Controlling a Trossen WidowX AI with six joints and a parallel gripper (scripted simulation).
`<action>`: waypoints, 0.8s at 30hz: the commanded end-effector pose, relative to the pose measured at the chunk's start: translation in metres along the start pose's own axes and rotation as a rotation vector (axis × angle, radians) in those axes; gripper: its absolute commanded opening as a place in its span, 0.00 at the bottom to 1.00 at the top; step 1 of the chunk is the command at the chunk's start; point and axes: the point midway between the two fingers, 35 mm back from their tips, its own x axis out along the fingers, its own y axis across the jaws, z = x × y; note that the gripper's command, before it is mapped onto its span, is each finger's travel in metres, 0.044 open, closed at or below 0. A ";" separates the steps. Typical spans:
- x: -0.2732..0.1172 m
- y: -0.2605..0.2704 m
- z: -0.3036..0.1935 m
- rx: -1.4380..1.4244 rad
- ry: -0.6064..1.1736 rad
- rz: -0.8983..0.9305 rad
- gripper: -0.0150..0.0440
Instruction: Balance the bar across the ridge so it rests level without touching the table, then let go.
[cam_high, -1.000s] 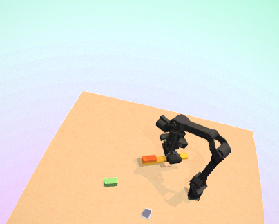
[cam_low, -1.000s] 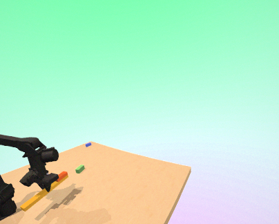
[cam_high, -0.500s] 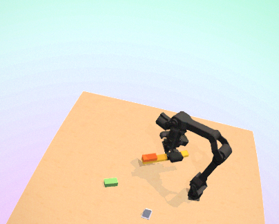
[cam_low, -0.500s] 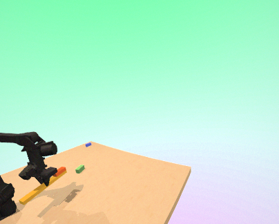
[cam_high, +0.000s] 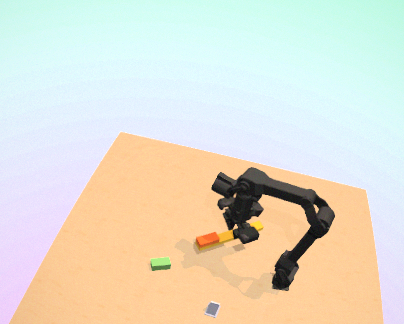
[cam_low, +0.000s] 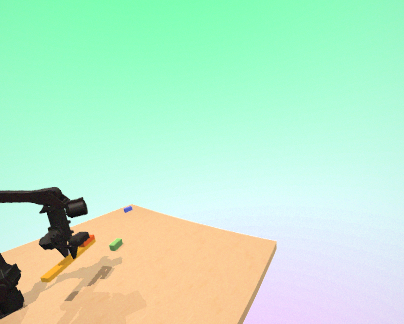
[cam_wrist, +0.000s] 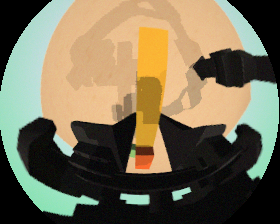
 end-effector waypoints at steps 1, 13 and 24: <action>-0.001 -0.009 -0.014 -0.053 -0.001 -0.001 0.25; -0.001 -0.037 -0.050 -0.206 0.002 -0.003 0.25; -0.001 -0.068 -0.078 -0.350 0.005 -0.005 0.25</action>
